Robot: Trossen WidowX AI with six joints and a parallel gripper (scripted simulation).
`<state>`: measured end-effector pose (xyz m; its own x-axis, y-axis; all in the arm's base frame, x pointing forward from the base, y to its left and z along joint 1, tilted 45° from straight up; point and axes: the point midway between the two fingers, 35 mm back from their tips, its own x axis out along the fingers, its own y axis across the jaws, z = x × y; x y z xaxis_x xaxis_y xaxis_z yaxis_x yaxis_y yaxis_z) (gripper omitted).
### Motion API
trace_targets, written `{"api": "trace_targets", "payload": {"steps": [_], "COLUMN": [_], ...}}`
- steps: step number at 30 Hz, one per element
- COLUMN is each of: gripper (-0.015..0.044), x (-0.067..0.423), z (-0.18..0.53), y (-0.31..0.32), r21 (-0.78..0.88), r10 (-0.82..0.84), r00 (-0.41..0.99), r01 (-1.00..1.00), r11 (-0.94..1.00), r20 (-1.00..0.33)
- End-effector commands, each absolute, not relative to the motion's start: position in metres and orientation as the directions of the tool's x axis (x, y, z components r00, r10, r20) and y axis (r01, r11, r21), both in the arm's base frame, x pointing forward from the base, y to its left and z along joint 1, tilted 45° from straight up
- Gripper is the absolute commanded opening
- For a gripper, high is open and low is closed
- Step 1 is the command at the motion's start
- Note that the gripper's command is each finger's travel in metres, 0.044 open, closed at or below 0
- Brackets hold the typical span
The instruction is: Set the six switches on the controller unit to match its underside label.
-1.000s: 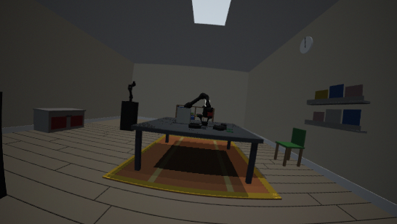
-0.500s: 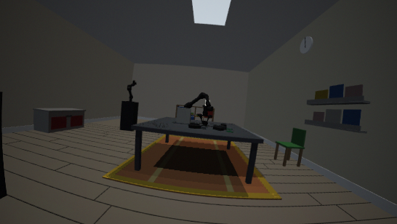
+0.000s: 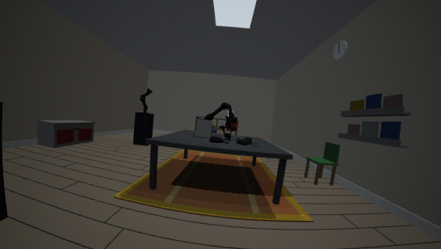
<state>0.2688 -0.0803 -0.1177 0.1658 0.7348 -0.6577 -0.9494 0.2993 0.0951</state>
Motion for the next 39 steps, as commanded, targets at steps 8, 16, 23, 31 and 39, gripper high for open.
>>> {"api": "trace_targets", "payload": {"steps": [8,16,23,31,39], "gripper": [0.0336,0.0336,0.0336,0.0336,0.0336], "x": [0.270,0.271,0.271,0.272,0.273], "z": [-0.106,-0.099,-0.093,-0.087,-0.080], "y": [-0.081,-0.081,-0.081,-0.081,-0.080], "r21": [0.093,0.093,0.093,0.094,0.094], "r10": [0.722,0.711,0.702,0.692,0.681], "r00": [0.166,0.161,0.157,0.153,0.148], "r01": [-0.948,-0.948,-0.948,-0.948,-0.948], "r11": [0.304,0.304,0.304,0.304,0.304], "r20": [-0.672,-0.684,-0.694,-0.706,-0.717]}}
